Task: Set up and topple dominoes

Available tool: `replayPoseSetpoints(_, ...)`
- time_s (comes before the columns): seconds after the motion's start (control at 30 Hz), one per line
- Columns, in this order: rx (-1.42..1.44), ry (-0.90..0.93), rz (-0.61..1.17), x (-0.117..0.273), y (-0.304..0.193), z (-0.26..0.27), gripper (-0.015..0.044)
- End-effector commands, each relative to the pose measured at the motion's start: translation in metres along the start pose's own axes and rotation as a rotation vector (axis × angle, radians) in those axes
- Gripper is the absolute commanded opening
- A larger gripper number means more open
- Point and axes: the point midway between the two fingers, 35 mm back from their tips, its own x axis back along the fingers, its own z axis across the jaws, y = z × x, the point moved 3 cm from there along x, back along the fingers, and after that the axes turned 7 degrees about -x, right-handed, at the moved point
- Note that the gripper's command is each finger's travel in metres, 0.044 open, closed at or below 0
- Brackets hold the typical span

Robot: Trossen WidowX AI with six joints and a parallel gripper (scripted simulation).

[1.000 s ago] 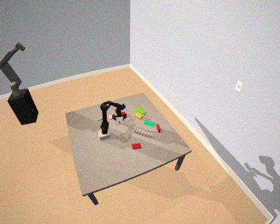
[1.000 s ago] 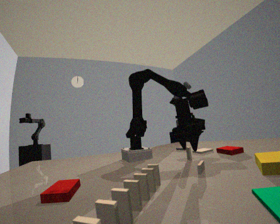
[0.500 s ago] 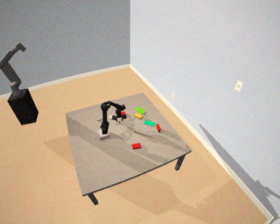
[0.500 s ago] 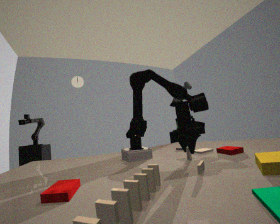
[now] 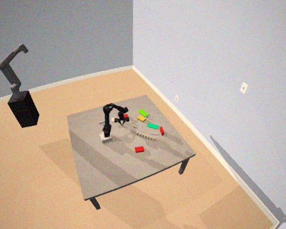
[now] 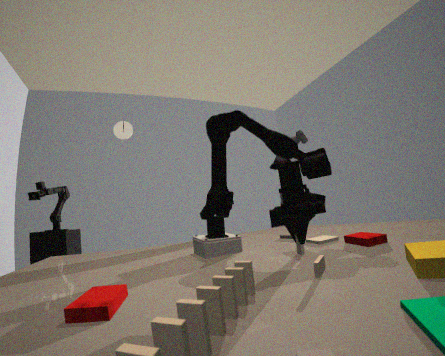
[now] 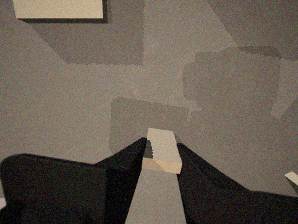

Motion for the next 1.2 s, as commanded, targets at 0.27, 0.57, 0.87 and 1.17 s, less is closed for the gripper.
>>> replayPoseSetpoints(0.27,0.000,-0.003,-0.004,0.131,0.001,0.000,0.0107)
replayPoseSetpoints(0.57,-0.330,-0.016,-0.004,0.135,-0.013,-0.029,0.0107)
replayPoseSetpoints(0.87,-1.480,-0.028,-0.005,0.138,-0.083,-0.127,0.0107)
replayPoseSetpoints(1.17,-2.108,-0.033,-0.013,0.138,-0.143,-0.170,0.0107)
